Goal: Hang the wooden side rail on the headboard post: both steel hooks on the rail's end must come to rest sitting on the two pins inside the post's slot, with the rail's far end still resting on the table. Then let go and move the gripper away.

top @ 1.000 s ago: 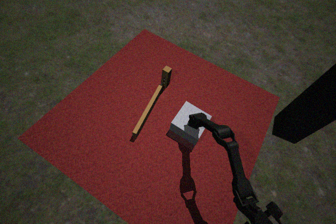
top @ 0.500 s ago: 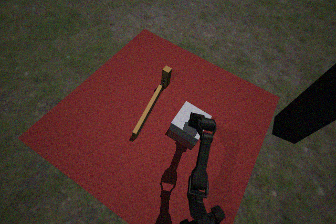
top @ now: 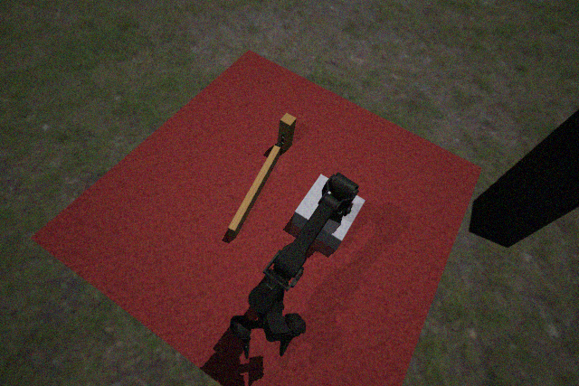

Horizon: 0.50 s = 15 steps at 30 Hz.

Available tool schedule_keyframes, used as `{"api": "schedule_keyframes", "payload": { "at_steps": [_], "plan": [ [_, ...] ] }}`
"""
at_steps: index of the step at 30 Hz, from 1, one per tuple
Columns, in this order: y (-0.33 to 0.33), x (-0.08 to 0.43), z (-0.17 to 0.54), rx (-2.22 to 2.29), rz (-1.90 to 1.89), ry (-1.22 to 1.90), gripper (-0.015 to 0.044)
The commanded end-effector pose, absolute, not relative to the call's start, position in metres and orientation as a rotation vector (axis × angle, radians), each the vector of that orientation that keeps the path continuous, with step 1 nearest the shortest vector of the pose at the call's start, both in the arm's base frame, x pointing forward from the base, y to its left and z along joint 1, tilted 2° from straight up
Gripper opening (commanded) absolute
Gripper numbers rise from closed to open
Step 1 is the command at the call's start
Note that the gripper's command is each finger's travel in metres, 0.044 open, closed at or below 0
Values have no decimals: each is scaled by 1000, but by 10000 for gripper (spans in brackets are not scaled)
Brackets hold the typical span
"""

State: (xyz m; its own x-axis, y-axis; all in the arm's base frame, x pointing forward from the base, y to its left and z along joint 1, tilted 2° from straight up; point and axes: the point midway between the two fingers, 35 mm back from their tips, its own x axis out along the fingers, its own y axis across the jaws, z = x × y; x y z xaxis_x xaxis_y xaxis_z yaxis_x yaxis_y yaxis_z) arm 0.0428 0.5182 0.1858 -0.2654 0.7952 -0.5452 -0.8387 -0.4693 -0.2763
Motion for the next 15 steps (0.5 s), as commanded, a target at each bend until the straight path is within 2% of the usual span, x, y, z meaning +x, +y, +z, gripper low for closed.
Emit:
{"api": "schedule_keyframes", "payload": {
  "at_steps": [1,7,15],
  "plan": [
    [495,104,178,-881,1788,45,440],
    [441,196,169,-1071,1580,23,440],
    [349,293,154,-1326,1360,34,440]
  ]
}}
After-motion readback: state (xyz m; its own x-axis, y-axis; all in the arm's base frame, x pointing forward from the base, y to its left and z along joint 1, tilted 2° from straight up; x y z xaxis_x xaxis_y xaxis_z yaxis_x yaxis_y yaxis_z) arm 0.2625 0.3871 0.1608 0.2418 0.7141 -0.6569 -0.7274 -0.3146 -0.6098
